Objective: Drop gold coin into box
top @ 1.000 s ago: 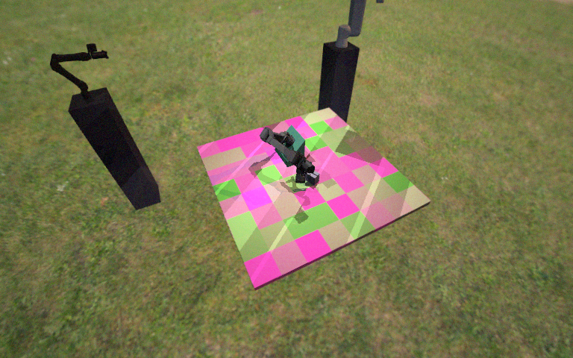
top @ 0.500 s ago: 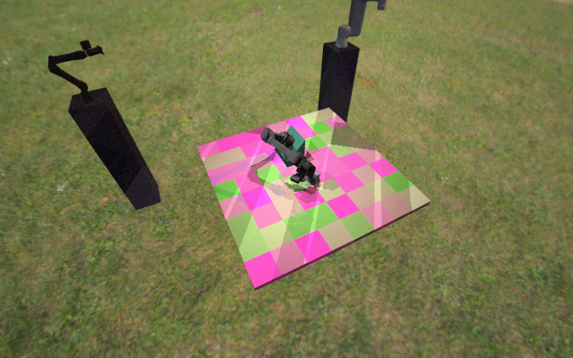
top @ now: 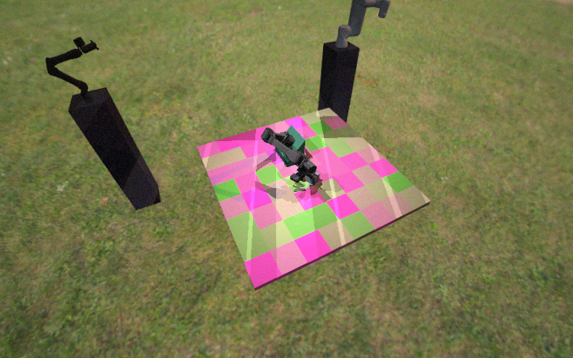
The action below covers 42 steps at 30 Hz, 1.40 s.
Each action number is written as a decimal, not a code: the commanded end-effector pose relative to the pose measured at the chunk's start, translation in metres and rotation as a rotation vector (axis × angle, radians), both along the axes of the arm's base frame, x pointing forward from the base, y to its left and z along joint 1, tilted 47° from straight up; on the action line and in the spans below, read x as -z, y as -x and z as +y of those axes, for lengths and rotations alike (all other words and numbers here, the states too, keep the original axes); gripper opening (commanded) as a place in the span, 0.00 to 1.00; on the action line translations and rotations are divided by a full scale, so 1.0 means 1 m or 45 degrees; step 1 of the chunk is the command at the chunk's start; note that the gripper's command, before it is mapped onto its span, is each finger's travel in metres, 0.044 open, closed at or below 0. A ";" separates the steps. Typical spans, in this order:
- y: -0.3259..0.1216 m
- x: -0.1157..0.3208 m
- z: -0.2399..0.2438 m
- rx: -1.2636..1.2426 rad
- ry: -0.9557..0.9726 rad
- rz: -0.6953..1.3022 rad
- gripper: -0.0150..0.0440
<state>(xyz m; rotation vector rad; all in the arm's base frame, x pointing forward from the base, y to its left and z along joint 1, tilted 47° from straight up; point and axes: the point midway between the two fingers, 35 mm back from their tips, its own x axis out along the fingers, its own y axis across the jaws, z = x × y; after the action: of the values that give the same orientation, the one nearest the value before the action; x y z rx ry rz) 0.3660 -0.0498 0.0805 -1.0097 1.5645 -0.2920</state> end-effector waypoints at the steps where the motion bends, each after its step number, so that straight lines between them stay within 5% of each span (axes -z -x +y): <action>1: 0.004 0.009 0.009 -0.006 -0.003 0.003 0.25; 42: 0.055 0.079 0.069 -0.007 -0.005 0.008 0.25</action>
<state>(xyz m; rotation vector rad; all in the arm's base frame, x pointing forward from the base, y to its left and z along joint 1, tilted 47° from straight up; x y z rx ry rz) 0.3183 0.0139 0.0094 -1.0104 1.5619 -0.2859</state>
